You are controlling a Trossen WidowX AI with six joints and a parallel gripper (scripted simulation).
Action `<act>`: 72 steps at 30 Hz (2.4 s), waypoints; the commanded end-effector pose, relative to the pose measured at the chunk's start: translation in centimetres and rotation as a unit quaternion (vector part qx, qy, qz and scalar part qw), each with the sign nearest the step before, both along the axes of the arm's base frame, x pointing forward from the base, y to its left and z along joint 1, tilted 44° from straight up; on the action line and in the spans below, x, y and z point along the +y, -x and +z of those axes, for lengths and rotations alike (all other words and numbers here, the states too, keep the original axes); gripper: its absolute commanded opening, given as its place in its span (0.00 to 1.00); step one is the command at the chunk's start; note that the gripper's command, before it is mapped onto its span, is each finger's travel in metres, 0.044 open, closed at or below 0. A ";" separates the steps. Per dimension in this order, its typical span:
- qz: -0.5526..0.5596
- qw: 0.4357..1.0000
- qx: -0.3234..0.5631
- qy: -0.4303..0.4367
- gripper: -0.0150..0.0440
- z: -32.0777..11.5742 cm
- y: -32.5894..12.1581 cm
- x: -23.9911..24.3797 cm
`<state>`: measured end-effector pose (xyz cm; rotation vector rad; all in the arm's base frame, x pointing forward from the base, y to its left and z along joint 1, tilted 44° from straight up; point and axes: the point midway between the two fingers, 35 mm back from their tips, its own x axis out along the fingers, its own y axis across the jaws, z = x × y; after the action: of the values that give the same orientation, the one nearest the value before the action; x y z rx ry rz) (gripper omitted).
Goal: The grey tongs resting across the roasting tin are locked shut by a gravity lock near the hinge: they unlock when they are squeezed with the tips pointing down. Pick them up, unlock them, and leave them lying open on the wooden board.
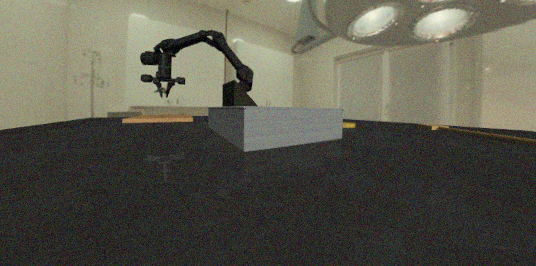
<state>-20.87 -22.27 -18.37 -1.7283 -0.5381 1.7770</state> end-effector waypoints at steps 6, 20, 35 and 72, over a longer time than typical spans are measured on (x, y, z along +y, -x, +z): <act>0.002 1.000 -0.001 -0.003 0.00 -1.2 -0.1 1.1; 0.002 1.000 -0.001 -0.003 0.00 -2.8 -0.3 2.8; 0.002 1.000 -0.001 -0.004 0.00 -4.1 -0.5 4.3; 0.001 1.000 -0.002 -0.005 1.00 5.0 -0.5 4.8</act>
<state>-20.12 -17.51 -17.10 -1.7283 -0.5613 1.7491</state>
